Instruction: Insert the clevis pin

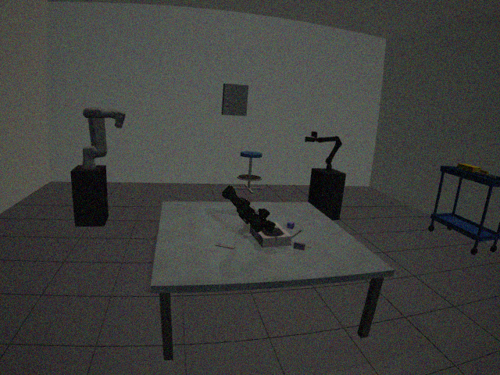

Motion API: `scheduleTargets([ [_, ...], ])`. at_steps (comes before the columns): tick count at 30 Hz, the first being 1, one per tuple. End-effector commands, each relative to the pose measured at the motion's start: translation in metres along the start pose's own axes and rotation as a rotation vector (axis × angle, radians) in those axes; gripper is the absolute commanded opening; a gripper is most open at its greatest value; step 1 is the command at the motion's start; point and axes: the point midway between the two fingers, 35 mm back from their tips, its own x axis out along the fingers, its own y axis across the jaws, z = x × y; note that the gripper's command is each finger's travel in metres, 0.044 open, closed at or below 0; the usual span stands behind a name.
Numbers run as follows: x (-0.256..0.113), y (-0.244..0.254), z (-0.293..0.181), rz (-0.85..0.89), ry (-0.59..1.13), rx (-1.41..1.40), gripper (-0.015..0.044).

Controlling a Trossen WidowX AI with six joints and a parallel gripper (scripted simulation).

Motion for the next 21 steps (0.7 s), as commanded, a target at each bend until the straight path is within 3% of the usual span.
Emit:
scheduleTargets([
  [1,0.0006,0.0027,-0.0013,0.005,0.002,0.000,0.0000],
  [21,-0.0009,0.0096,-0.0021,0.005,0.002,0.000,0.0000],
])
